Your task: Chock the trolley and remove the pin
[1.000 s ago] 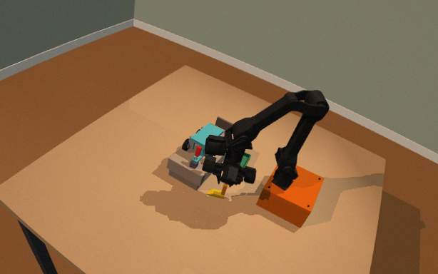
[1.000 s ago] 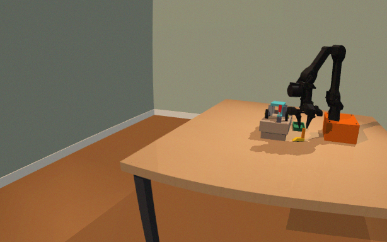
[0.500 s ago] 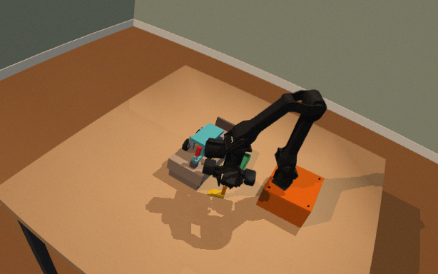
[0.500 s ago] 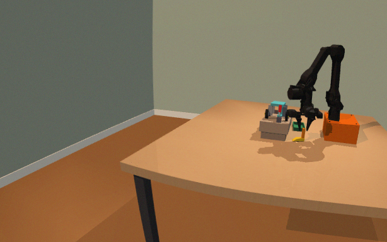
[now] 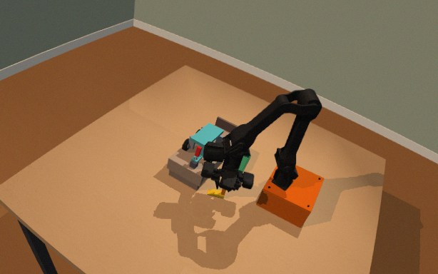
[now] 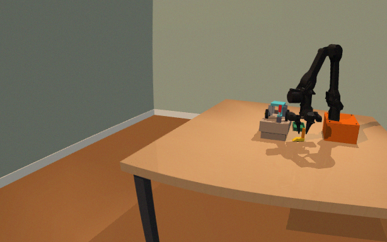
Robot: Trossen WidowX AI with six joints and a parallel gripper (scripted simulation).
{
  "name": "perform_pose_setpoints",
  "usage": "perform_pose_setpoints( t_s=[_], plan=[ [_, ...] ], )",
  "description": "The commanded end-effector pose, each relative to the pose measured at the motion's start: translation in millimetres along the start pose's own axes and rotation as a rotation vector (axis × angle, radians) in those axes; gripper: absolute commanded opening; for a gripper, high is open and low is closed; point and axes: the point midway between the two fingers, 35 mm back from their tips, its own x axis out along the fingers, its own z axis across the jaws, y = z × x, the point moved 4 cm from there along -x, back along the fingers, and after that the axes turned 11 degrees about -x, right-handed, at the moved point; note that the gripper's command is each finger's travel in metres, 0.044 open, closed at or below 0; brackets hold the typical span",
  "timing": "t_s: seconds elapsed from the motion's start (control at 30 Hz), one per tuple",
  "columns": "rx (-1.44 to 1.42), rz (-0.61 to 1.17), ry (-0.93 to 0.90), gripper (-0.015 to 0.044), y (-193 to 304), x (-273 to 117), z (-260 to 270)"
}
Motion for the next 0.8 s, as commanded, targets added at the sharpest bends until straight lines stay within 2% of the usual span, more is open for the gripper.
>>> perform_pose_setpoints(
  t_s=[0.0, 0.3, 0.43, 0.77],
  plan=[
    [0.001, -0.002, -0.016, 0.0190, -0.4, 9.2, 3.9],
    [0.001, -0.002, -0.016, 0.0190, -0.4, 10.2, 4.0],
    [-0.001, 0.000, -0.006, 0.0085, 0.0, 7.7, 1.9],
    [-0.001, 0.000, -0.006, 0.0018, 0.0, 7.7, 1.9]
  ],
)
